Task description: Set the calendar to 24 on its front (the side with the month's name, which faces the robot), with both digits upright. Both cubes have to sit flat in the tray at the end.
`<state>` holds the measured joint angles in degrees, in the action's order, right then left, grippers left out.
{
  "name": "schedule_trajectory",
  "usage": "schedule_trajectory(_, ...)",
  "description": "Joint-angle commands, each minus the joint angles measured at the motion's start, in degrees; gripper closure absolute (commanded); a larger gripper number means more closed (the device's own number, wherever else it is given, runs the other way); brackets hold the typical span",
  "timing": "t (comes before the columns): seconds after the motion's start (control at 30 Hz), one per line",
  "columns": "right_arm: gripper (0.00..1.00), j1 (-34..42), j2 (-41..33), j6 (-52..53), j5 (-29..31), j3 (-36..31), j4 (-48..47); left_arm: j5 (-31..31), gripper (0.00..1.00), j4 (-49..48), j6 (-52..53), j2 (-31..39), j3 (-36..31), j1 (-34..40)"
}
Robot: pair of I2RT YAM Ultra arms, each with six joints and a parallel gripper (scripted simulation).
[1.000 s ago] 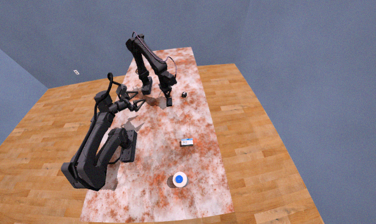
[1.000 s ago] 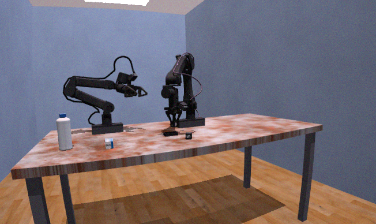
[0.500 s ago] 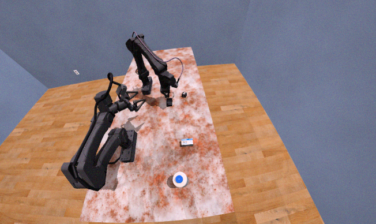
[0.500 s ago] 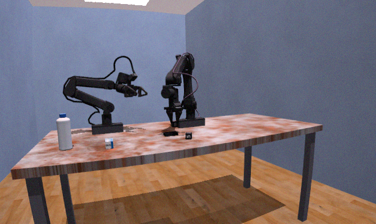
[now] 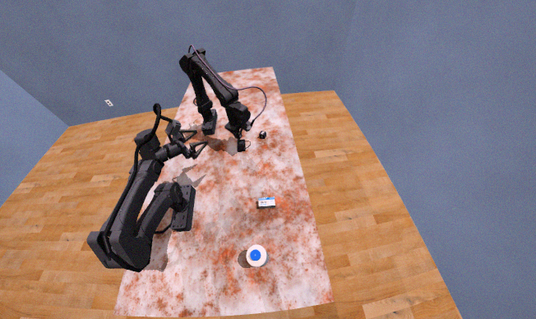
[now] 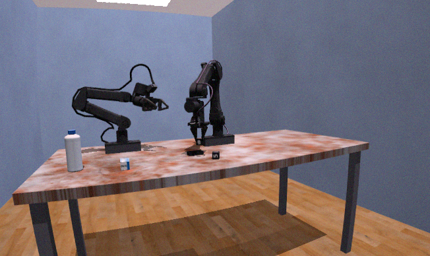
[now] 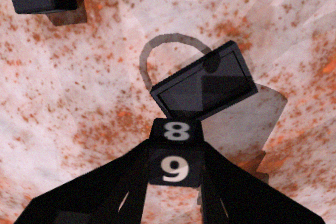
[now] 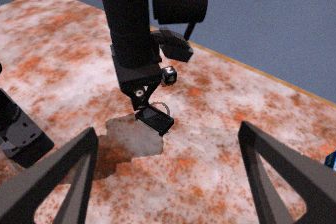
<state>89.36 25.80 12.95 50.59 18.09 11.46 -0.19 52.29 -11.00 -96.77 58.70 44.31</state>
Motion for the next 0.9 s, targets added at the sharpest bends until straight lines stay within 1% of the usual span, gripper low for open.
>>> schedule_trajectory(0.0,0.00,0.2,0.3,0.1,1.0,1.2,-0.2,-0.2,0.74,0.9,12.7,-0.3,2.6,-0.1)
schedule_trajectory(0.07,0.00,0.2,0.3,0.1,1.0,1.2,-0.2,-0.2,0.74,0.9,12.7,-0.3,2.6,-0.1)
schedule_trajectory(0.2,0.00,0.2,0.3,0.1,1.0,1.2,-0.2,-0.7,0.74,1.1,24.1,-0.5,2.7,-0.1)
schedule_trajectory(0.57,0.00,0.2,0.3,0.1,1.0,1.2,-0.2,-0.8,0.74,1.4,49.2,-0.8,3.1,0.3)
schedule_trajectory(0.63,0.00,0.2,0.3,0.1,1.0,1.2,-0.2,-0.8,0.74,1.4,49.2,-0.8,3.1,0.3)
schedule_trajectory(0.73,0.00,0.2,0.3,0.1,1.0,1.2,-0.2,-0.5,0.74,1.6,54.8,-0.9,3.2,0.2)
schedule_trajectory(0.87,0.00,0.2,0.3,0.1,1.0,1.2,-0.2,-0.4,0.74,1.7,57.3,-1.0,3.3,0.1)
